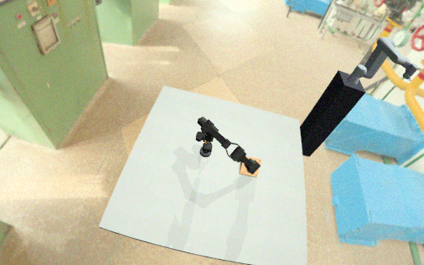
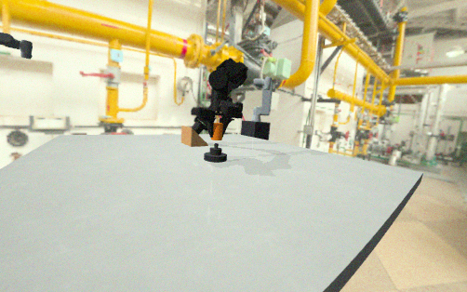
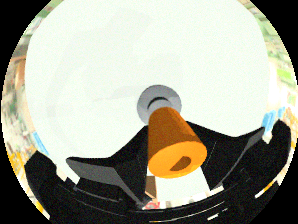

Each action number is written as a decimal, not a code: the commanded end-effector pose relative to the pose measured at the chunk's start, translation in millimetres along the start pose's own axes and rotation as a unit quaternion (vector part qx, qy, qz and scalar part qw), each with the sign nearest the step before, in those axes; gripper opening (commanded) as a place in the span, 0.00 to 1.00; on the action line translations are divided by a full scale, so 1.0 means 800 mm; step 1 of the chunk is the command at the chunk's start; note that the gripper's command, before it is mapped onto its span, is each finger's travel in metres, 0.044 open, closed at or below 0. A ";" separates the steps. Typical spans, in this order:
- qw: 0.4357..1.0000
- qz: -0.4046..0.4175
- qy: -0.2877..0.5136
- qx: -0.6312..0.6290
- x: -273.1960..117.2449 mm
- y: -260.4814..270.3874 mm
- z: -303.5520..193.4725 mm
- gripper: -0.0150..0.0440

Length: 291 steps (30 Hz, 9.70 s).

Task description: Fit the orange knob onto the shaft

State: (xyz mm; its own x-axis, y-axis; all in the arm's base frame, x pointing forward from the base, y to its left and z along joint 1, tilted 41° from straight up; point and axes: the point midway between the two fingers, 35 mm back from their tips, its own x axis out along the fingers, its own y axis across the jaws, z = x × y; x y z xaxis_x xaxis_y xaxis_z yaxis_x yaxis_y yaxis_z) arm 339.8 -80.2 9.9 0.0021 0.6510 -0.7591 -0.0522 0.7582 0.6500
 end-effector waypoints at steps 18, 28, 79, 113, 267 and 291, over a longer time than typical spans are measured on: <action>1.000 0.002 0.000 0.001 0.018 0.000 0.001 0.25; 1.000 0.002 0.000 0.001 0.015 0.000 -0.002 0.25; 0.978 0.002 -0.001 -0.207 0.018 -0.001 0.000 0.25; 0.951 0.002 -0.001 -0.308 0.018 -0.001 0.000 0.25; 0.670 0.001 -0.002 -0.743 0.017 -0.001 0.001 0.25; 0.649 0.001 -0.002 -0.761 0.012 -0.001 0.002 0.25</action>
State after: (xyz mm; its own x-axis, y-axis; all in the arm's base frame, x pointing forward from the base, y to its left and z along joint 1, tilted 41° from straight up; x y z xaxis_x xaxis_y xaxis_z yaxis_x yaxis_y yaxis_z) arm 340.5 -73.1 1.0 0.0009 0.6549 -0.7557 -0.9853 -0.1284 -0.1124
